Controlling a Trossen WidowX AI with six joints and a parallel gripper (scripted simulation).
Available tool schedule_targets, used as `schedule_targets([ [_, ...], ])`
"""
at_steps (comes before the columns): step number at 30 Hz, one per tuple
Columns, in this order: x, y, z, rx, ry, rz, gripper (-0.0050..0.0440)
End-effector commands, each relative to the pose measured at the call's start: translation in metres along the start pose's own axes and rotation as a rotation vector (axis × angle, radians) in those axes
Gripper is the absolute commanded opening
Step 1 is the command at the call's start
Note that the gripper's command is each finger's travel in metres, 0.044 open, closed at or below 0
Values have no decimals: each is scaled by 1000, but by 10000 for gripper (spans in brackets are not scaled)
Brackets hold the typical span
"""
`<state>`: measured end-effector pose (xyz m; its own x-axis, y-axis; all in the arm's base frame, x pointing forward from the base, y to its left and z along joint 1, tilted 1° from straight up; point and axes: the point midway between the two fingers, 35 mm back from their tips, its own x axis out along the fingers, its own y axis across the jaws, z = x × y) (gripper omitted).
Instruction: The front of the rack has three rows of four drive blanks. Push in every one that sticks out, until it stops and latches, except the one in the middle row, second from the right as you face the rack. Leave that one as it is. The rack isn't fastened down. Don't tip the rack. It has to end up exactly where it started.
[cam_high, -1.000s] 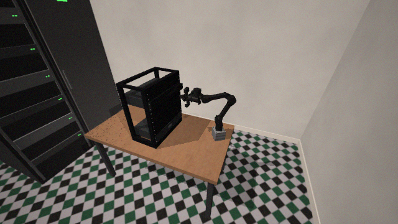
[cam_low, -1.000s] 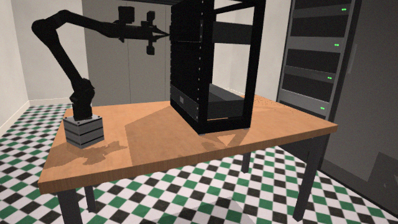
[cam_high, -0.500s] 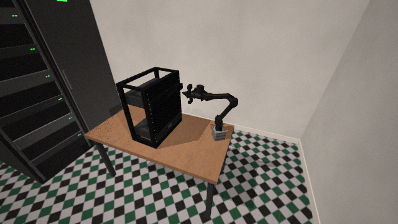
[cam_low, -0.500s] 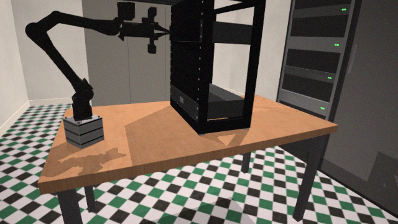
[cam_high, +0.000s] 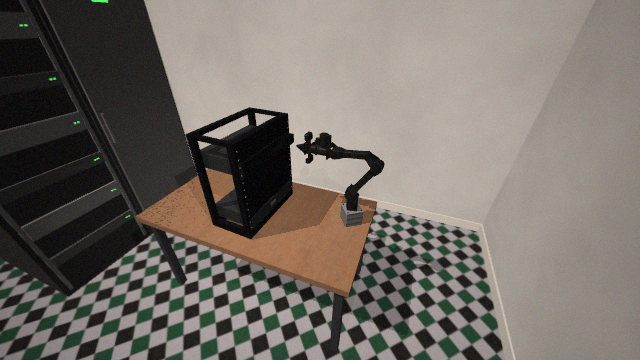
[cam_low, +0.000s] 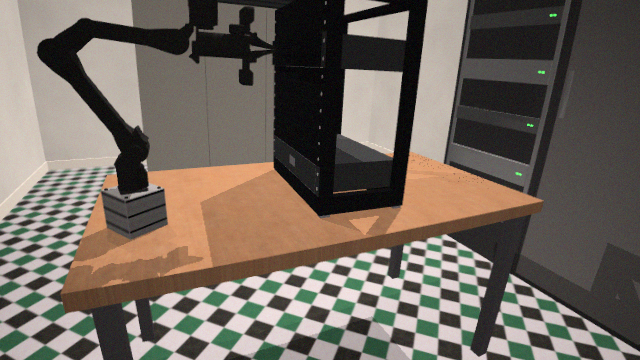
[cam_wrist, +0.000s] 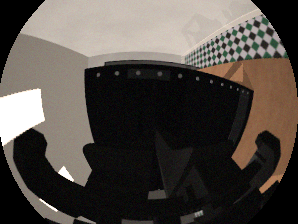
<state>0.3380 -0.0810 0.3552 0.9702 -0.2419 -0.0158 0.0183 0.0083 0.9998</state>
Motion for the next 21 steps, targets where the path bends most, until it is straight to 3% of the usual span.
schedule_targets([
  [1,-3,10,3,5,3,21,0],
  [7,-2,10,3,5,3,21,0],
  [15,31,10,3,5,3,21,0],
  [21,34,10,3,5,3,21,0],
])
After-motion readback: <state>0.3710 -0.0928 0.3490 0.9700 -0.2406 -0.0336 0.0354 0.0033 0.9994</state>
